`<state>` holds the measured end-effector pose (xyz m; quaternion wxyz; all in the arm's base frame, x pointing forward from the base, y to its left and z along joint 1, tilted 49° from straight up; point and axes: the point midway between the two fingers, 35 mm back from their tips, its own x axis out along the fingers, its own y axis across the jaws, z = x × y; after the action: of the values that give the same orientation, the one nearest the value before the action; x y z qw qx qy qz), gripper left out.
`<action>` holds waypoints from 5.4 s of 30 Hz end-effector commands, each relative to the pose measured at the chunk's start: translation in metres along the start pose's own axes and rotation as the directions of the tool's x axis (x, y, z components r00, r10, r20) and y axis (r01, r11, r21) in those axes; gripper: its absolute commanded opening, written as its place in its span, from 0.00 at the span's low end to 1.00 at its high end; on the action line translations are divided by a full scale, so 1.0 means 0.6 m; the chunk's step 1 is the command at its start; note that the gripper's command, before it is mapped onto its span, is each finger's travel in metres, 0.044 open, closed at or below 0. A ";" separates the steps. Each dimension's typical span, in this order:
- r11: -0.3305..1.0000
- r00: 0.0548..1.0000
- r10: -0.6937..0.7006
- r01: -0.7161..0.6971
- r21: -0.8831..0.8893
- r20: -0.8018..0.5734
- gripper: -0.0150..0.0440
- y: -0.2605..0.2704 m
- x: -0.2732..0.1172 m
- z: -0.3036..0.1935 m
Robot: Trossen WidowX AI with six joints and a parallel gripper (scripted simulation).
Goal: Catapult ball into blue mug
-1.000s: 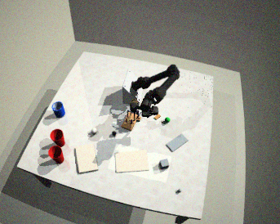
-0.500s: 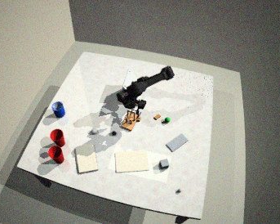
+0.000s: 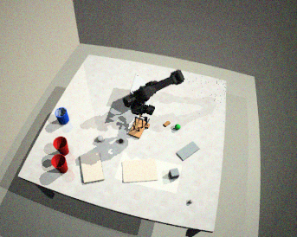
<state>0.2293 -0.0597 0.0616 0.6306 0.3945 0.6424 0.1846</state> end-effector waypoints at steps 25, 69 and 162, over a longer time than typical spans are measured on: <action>1.000 1.000 0.003 -0.003 -0.001 0.000 0.25 0.002 0.033 -0.016; 1.000 1.000 0.003 -0.003 0.000 0.000 0.25 0.002 0.134 -0.060; 1.000 1.000 0.009 -0.009 -0.005 0.001 1.00 0.004 0.177 0.081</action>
<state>0.2888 0.0036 -0.0108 0.6339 0.3932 0.6387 0.1887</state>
